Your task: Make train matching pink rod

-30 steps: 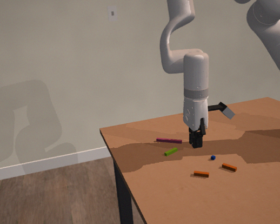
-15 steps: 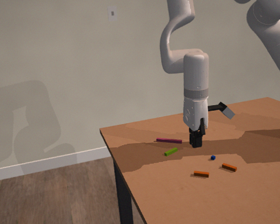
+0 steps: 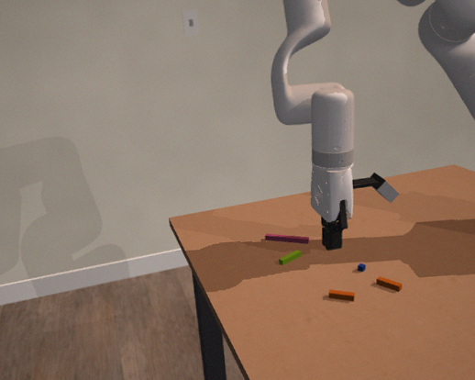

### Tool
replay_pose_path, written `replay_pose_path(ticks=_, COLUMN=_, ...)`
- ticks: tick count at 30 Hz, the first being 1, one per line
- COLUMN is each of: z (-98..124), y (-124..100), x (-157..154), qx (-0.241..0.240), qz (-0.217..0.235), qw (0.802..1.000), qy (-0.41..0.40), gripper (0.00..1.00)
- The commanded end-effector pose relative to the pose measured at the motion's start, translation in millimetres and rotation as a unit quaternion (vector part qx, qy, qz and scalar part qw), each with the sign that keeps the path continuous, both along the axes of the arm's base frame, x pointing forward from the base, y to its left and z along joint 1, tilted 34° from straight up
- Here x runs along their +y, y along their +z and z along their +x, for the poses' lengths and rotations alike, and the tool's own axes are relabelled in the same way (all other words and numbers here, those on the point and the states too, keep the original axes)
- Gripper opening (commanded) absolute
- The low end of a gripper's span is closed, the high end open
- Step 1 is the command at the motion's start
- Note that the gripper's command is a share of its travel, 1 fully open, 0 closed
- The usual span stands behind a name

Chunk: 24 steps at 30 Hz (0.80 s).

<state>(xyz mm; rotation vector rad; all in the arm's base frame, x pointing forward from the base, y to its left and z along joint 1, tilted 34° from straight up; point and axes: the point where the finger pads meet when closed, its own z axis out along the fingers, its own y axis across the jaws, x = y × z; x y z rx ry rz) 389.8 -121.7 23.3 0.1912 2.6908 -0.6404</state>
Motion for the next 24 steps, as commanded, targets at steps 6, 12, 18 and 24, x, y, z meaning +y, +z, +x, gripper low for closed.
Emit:
replay_pose_path(ticks=6, z=0.6, y=0.7, x=0.2, qx=-0.001, qz=0.000, qw=1.000, qy=0.000, gripper=0.04)
replay_pose_path(ticks=12, z=0.6, y=0.7, x=0.2, qx=-0.001, qz=0.000, qw=1.000, qy=0.000, gripper=0.04)
replay_pose_path(ticks=18, z=0.6, y=0.7, x=0.2, qx=-0.001, qz=0.000, qw=1.000, qy=0.000, gripper=0.04)
replay_pose_path(ticks=24, z=-2.2, y=8.0, x=4.3, qx=-0.001, qz=0.000, qw=1.000, qy=0.000, gripper=0.04)
